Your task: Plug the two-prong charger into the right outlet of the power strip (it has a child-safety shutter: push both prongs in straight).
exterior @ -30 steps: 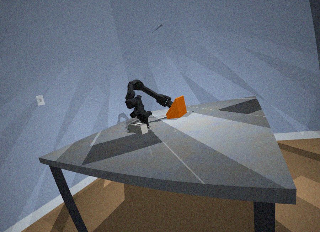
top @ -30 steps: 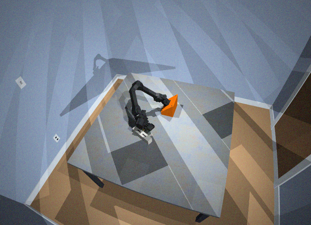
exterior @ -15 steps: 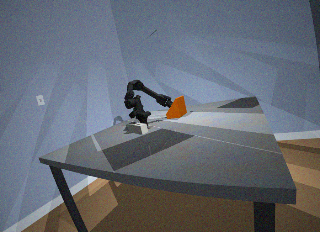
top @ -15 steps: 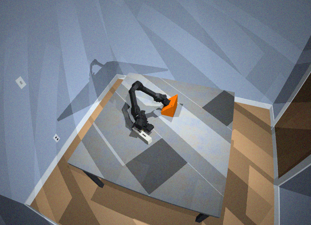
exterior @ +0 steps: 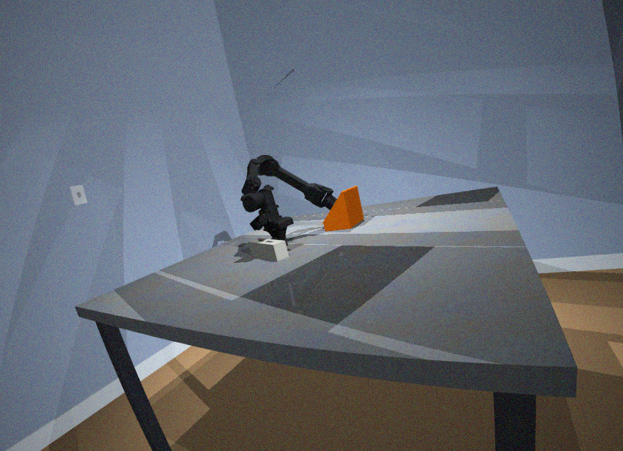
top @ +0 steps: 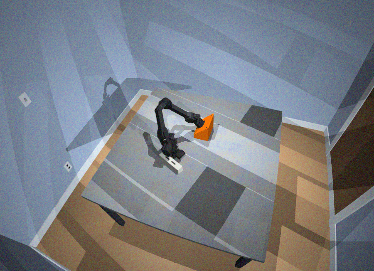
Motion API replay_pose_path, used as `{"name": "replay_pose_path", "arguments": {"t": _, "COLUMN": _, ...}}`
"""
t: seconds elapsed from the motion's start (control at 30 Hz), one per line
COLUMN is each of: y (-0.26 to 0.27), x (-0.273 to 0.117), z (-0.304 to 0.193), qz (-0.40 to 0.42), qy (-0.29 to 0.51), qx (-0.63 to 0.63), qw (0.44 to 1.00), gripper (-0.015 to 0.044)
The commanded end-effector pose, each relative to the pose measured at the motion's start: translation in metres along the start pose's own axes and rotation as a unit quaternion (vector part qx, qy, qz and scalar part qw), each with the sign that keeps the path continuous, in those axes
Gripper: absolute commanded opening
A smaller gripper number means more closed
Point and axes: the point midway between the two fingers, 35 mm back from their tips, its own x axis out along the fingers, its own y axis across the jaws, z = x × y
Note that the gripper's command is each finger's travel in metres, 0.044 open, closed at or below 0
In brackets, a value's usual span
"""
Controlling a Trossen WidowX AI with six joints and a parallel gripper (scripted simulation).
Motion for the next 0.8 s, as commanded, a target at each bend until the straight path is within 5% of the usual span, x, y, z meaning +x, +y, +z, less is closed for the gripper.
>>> {"name": "replay_pose_path", "arguments": {"t": 0.0, "y": -0.0007, "x": -0.0007, "z": 0.0016, "qz": -0.002, "qy": -0.001, "qx": -0.003, "qw": 1.0, "gripper": 0.0}}
{"name": "replay_pose_path", "arguments": {"t": 0.77, "y": -0.0008, "x": -0.0013, "z": 0.0063, "qz": -0.002, "qy": -0.001, "qx": -0.003, "qw": 1.0, "gripper": 0.0}}
